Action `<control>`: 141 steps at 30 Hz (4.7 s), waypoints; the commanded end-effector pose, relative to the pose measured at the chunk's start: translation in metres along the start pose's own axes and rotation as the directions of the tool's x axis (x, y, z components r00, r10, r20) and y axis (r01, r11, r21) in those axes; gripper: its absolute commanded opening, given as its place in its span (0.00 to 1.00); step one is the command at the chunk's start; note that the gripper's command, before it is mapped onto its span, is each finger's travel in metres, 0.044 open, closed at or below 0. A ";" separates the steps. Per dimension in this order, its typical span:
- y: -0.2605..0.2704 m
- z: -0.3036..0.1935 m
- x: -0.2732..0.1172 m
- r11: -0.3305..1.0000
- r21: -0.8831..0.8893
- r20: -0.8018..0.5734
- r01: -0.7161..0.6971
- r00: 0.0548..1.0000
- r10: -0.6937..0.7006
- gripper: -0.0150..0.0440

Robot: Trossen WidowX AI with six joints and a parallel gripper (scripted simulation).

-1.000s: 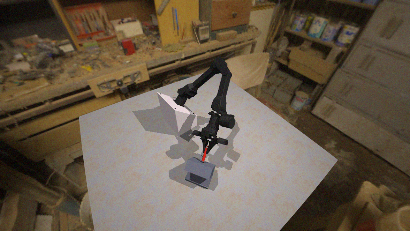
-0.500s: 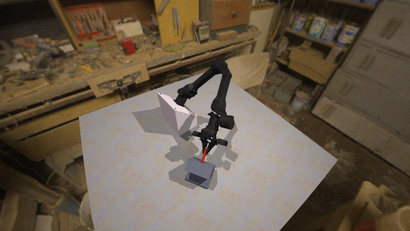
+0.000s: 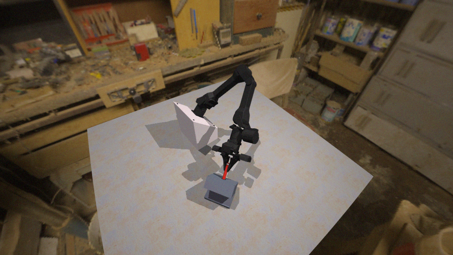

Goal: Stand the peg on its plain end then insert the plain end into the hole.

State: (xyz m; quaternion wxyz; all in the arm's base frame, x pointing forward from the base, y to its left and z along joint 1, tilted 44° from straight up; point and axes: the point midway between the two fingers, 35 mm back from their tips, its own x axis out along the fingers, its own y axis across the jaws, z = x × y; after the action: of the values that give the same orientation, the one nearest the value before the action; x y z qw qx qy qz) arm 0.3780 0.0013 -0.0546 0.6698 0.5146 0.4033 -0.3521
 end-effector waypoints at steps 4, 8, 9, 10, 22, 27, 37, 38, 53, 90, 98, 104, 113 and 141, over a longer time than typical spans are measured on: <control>-0.002 0.000 0.005 1.000 -0.005 -0.004 0.006 1.000 -0.006 0.25; -0.001 0.000 0.007 1.000 -0.005 -0.004 0.006 1.000 -0.006 0.25; -0.001 0.000 0.008 1.000 -0.005 -0.004 0.006 1.000 -0.006 0.25; -0.001 0.000 0.008 1.000 -0.005 -0.004 0.006 1.000 -0.006 0.25; 0.000 0.000 0.014 1.000 -0.005 -0.004 0.006 1.000 -0.006 0.25; 0.000 0.000 0.016 1.000 -0.005 -0.004 0.006 1.000 -0.006 0.25; 0.000 0.000 0.021 1.000 -0.005 -0.004 0.006 1.000 -0.006 0.25; 0.000 0.000 0.022 1.000 -0.005 -0.004 0.006 1.000 -0.006 0.25; 0.001 0.000 0.022 1.000 0.000 -0.001 0.001 1.000 -0.001 0.25; 0.004 0.001 -0.001 1.000 -0.002 -0.001 0.005 1.000 -0.005 1.00; 0.005 0.001 -0.011 1.000 -0.002 -0.001 0.006 1.000 -0.006 1.00; 0.006 0.001 -0.018 1.000 -0.003 -0.001 0.008 1.000 -0.008 1.00; 0.007 0.001 -0.030 1.000 -0.004 -0.001 0.009 1.000 -0.009 1.00; 0.008 0.001 -0.065 1.000 -0.007 -0.001 0.015 1.000 -0.015 1.00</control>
State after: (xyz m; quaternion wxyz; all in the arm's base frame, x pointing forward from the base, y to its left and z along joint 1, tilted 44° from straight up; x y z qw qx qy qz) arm 0.3589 0.0058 0.0027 0.6678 0.5083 0.4124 -0.3543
